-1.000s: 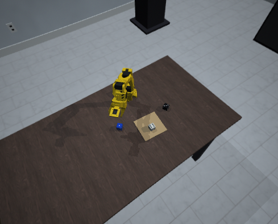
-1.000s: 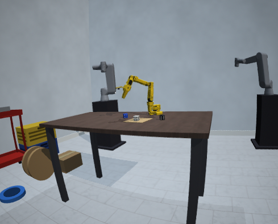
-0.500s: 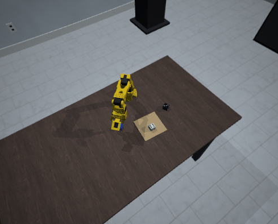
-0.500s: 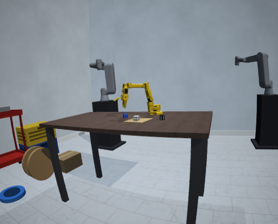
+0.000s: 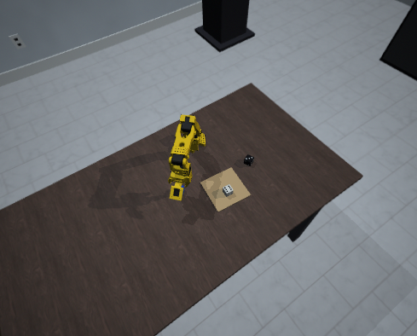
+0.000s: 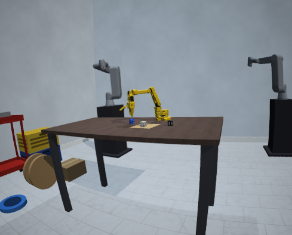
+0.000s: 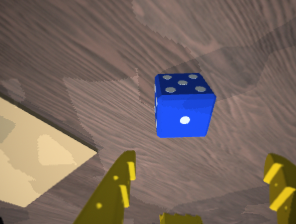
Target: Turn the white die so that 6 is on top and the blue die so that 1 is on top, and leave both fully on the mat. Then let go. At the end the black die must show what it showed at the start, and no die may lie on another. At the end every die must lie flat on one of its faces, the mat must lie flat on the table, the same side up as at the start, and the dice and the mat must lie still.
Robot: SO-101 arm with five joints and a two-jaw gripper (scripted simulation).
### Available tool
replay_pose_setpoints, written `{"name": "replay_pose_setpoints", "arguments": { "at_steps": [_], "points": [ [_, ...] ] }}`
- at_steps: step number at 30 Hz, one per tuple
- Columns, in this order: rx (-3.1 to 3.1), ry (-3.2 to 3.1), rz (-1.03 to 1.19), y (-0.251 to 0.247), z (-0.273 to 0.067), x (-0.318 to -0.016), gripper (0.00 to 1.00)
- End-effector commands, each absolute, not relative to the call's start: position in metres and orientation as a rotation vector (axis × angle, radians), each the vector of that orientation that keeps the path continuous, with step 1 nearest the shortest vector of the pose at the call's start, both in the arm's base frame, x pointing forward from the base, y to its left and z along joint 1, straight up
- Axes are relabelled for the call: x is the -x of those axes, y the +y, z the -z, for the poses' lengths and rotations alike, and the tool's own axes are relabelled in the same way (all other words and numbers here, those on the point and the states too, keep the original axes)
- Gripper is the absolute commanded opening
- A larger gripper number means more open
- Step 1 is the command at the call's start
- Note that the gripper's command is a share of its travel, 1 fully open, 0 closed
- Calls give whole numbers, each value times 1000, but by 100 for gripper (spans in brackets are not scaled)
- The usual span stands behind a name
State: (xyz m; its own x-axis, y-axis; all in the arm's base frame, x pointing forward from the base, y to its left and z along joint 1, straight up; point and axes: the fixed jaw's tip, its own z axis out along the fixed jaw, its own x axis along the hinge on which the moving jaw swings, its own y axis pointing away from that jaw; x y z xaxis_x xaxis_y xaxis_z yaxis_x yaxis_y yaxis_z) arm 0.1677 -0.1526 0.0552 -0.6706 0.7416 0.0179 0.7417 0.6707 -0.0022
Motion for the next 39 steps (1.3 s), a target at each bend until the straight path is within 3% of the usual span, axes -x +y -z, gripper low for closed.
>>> {"name": "replay_pose_setpoints", "arguments": {
  "at_steps": [1,21,39],
  "points": [
    [1285,-2911,-23,-155,-67,-175,35],
    [1285,-2911,-23,-155,-65,-175,35],
    [1285,-2911,-23,-157,-40,-177,35]
  ]
}}
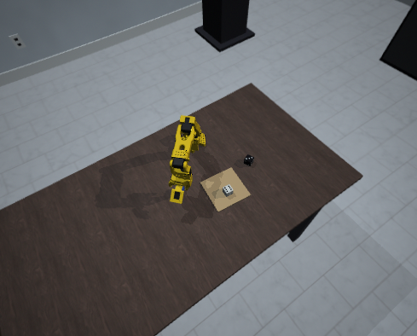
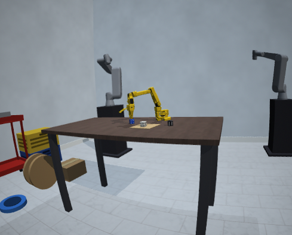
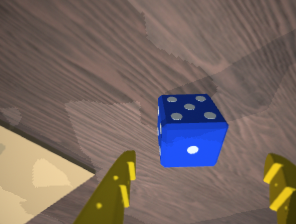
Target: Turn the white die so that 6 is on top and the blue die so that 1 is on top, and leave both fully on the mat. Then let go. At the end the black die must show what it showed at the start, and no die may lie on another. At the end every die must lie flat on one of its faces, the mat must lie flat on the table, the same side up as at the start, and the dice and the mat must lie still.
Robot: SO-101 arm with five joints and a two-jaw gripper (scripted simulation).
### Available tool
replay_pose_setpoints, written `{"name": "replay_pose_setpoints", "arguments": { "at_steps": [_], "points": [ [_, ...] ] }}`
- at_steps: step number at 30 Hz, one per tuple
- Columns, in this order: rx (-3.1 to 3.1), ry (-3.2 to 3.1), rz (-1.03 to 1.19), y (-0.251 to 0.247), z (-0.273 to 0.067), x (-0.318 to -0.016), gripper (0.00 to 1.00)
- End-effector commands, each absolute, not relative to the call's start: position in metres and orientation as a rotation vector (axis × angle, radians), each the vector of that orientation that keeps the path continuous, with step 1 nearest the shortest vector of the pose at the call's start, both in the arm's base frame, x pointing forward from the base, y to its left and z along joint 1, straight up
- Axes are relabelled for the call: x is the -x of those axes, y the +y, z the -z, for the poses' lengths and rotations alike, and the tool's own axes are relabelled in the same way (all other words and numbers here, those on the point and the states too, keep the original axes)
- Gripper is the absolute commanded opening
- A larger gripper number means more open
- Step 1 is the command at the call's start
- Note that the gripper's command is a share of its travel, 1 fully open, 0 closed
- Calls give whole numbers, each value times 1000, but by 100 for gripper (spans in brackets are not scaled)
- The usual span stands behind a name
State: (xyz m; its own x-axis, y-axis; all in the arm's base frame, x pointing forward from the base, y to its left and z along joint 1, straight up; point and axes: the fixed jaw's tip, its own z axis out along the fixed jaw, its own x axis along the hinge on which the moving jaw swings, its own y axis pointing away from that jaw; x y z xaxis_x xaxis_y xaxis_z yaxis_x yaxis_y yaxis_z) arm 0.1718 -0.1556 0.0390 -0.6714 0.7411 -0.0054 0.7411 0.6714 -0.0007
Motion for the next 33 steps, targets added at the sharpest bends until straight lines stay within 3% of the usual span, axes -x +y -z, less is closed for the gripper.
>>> {"name": "replay_pose_setpoints", "arguments": {
  "at_steps": [1,33],
  "points": [
    [-1252,2837,22,-157,-38,-177,35],
    [-1252,2837,23,-157,-22,-176,34]
  ]
}}
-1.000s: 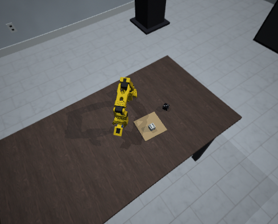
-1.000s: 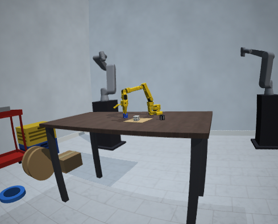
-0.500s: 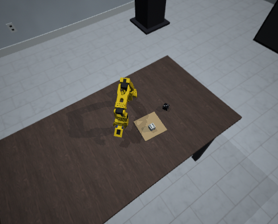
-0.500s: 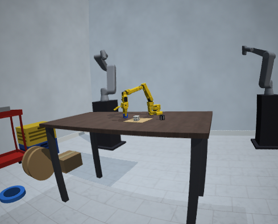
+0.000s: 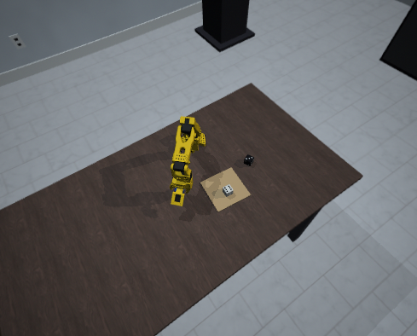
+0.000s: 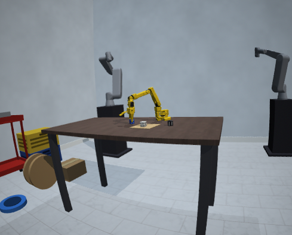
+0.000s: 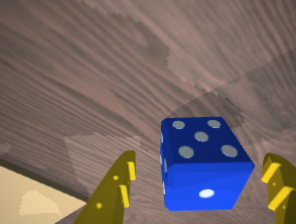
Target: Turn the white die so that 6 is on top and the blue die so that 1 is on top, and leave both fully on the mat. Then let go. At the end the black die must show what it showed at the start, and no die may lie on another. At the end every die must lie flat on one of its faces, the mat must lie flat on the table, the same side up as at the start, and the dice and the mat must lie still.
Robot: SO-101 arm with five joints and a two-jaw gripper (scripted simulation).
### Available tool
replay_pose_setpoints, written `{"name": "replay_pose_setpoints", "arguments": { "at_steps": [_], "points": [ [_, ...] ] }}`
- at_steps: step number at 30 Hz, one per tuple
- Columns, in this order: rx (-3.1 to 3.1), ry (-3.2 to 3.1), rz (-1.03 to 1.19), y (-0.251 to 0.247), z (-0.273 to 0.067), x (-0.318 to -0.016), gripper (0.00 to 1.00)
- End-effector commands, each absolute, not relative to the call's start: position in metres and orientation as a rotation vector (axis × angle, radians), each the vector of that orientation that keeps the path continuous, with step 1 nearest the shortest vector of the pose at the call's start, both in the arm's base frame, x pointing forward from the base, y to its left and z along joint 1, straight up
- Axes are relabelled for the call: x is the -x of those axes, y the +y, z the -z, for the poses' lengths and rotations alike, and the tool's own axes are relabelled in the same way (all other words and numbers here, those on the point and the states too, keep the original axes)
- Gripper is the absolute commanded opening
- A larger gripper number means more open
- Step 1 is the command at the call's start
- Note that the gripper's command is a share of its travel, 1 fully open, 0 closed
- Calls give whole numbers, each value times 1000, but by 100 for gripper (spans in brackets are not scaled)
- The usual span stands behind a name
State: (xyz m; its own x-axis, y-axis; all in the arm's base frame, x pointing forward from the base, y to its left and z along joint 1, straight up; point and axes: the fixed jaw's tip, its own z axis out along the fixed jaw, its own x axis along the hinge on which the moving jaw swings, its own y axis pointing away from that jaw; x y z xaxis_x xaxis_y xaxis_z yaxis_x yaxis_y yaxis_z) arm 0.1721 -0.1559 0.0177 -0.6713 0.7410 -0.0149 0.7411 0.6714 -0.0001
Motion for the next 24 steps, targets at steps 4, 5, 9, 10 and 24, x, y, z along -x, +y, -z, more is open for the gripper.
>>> {"name": "replay_pose_setpoints", "arguments": {
  "at_steps": [4,5,9,10,24],
  "points": [
    [-1252,2837,23,-157,-22,-175,32],
    [-1252,2837,23,-158,-22,-175,32],
    [-1252,2837,23,-158,-22,-174,30],
    [-1252,2837,23,-158,-22,-174,30],
    [-1252,2838,25,-162,-22,-170,20]
  ]
}}
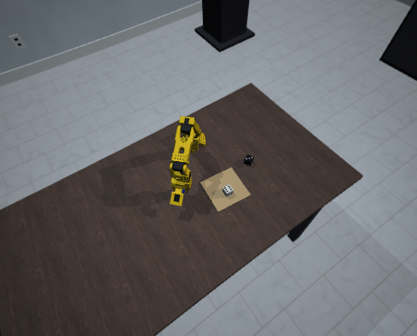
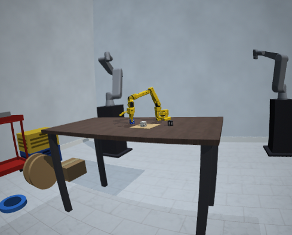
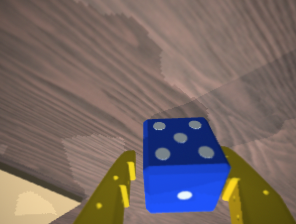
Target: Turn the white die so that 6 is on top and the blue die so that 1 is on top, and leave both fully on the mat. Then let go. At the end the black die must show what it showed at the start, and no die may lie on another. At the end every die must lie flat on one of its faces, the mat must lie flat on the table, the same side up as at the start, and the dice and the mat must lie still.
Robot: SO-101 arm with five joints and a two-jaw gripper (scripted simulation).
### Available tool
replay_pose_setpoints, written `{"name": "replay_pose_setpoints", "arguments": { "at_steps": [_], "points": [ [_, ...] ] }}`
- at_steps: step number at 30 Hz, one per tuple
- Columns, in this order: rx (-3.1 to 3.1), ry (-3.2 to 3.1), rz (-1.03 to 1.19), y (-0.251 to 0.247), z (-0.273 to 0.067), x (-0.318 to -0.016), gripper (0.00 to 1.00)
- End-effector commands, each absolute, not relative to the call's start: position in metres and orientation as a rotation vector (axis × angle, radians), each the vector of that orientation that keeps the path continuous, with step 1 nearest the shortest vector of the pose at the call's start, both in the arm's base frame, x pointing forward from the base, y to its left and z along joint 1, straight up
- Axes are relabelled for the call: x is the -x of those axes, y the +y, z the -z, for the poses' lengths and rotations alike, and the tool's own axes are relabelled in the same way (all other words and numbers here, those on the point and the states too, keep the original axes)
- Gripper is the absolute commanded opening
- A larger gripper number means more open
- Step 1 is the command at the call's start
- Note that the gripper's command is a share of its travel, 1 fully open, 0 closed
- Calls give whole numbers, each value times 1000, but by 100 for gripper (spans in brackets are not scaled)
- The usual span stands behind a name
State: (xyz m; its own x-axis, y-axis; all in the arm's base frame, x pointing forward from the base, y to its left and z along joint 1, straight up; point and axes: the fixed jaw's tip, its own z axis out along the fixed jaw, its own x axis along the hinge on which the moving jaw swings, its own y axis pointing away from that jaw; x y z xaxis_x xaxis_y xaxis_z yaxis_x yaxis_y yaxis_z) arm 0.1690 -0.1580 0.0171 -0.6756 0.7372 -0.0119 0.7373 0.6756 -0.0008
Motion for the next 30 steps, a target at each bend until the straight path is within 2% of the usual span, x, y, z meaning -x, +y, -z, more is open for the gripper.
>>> {"name": "replay_pose_setpoints", "arguments": {
  "at_steps": [1,21,30],
  "points": [
    [-1252,2838,25,-162,-22,-170,20],
    [-1252,2838,25,-164,-22,-168,15],
    [-1252,2838,25,-164,-22,-168,1]
  ]
}}
